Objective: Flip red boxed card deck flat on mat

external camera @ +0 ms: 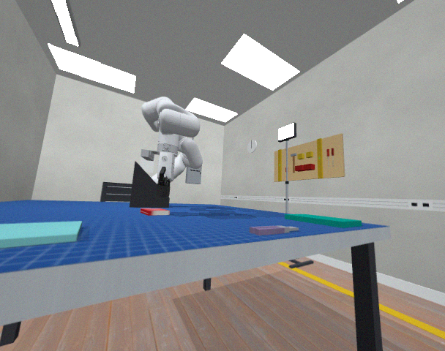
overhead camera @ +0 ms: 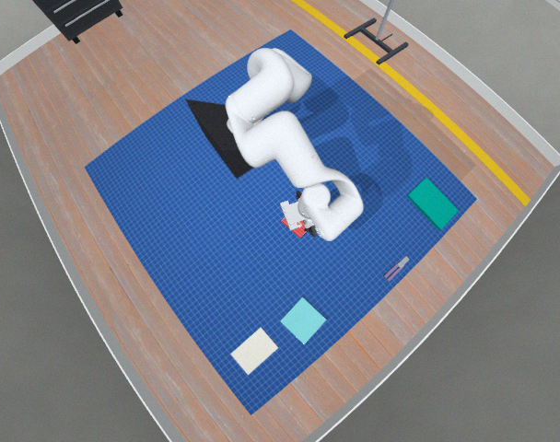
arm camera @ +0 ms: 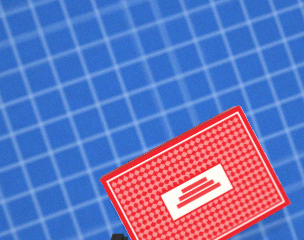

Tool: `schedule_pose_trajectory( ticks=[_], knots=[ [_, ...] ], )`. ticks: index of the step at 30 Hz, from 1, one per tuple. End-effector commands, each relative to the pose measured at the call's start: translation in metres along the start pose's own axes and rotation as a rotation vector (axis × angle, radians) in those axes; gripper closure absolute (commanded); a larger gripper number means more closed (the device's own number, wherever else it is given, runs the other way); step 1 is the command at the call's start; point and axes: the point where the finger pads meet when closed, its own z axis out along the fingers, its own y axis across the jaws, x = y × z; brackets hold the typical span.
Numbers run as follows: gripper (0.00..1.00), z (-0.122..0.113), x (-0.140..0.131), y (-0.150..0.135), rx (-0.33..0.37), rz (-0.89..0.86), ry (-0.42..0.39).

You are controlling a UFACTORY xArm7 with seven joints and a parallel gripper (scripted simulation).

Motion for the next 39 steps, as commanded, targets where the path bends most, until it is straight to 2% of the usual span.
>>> schedule_pose_trajectory(
  ticks=[1, 4, 5, 19, 21, 22, 36, 38, 39],
  knots=[
    [0.0, -0.002, -0.003, -0.009, -0.003, -0.279, -0.009],
    [0.0, -0.003, -0.003, -0.011, 0.0, -0.326, -0.007],
    [0.0, -0.003, -0.003, -0.013, 0.007, -0.465, -0.003],
    [0.0, -0.012, 0.002, -0.035, 0.043, -1.091, 0.046],
    [0.0, -0.012, 0.002, -0.035, 0.043, -1.091, 0.046],
    [0.0, -0.013, 0.002, -0.035, 0.047, -1.227, 0.056],
    [0.02, -0.014, 0.003, -0.037, 0.042, -1.845, 0.066],
    [0.02, -0.014, 0.003, -0.037, 0.042, -1.845, 0.066],
    [0.02, -0.014, 0.003, -0.037, 0.037, -1.977, 0.051]
  ],
)
